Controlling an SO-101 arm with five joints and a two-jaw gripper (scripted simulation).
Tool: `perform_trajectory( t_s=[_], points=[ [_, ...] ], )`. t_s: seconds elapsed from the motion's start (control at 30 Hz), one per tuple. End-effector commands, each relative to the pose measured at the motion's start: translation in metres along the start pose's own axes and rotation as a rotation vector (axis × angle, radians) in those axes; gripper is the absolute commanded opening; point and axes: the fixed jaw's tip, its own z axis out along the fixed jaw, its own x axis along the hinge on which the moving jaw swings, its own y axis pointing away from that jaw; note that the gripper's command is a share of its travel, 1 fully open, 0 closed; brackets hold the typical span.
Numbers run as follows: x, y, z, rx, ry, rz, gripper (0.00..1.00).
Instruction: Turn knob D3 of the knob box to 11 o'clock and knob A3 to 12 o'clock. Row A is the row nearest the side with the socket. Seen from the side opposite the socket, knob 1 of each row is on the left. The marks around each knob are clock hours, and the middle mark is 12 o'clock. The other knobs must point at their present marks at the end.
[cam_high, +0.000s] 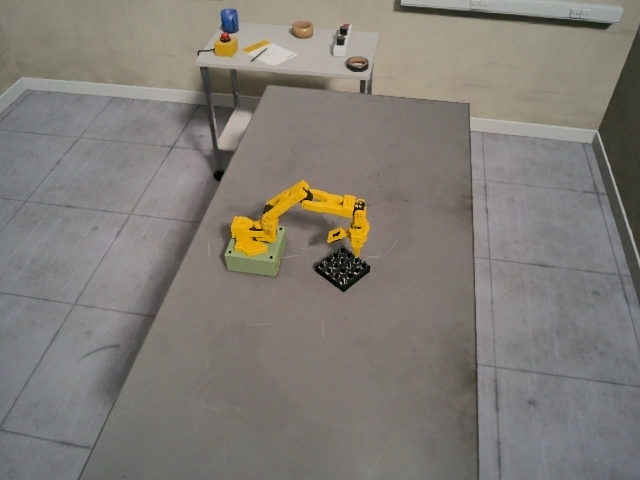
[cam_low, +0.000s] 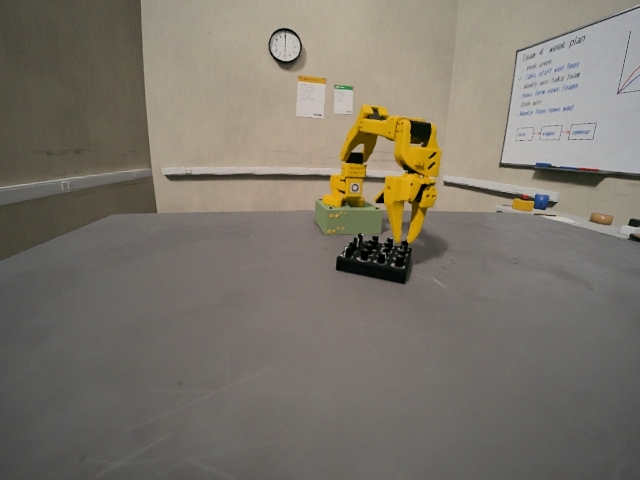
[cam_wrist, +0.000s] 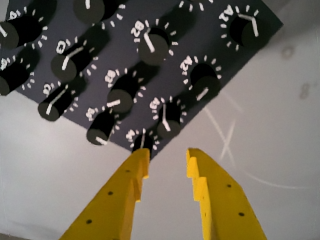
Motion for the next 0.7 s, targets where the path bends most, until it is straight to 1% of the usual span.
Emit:
perform_trajectory(
  t_s=[0.0,0.17,0.67],
  points=[
    [-0.0033,0.0002,0.0059,0.001,-0.011,-0.005,0.1],
    [-0.0051,0.0003,0.0086,0.001,-0.011,-0.005,0.1],
    [-0.0052,0.0003,0.0087,0.001,-0.011,-0.005,0.1]
  ],
)
